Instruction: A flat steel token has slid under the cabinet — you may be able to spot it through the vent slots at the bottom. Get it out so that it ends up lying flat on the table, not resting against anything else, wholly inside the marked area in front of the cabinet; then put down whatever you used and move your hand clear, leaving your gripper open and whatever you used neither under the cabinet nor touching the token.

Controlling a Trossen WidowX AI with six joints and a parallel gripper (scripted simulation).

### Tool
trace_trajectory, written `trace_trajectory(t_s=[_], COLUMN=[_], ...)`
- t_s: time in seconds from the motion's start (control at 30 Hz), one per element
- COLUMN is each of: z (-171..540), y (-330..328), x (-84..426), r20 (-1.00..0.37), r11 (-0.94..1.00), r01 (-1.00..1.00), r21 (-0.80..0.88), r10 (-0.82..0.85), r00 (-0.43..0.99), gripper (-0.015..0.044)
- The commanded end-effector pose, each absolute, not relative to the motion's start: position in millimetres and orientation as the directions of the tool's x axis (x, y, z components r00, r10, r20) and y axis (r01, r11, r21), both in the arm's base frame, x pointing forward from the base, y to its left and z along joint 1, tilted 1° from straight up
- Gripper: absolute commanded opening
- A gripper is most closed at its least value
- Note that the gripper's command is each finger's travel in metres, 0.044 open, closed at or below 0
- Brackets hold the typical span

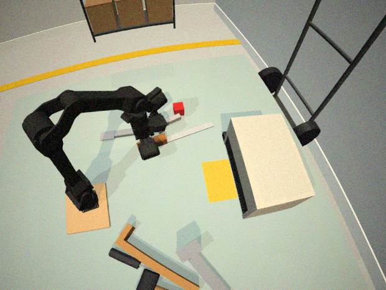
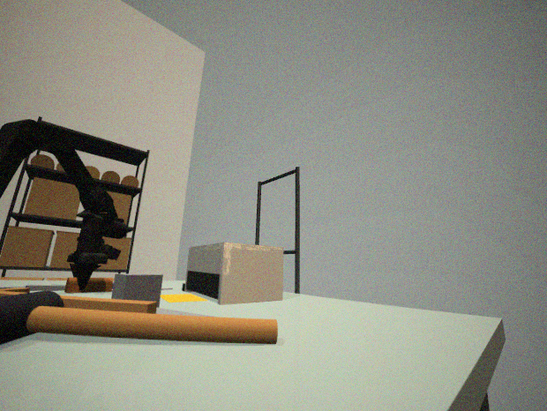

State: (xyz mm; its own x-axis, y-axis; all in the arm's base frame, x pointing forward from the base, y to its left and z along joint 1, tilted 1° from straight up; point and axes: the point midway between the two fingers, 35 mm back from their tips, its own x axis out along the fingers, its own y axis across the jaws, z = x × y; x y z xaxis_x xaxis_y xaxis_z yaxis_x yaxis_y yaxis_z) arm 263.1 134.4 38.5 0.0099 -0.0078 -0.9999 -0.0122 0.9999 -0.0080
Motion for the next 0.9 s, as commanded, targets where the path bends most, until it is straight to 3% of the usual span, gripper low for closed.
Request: trace_trajectory(t_s=[0.0,0.87], z=[39.7,39.7], y=[134.8,134.6], x=[264.3,264.4], r20=[-1.0,-1.0], r11=[1.0,0.973], r01=[0.027,0.229], r21=[-0.005,-0.002], r10=[-0.006,-0.006], r00=[0.014,0.014], gripper=[0.0,0.0])
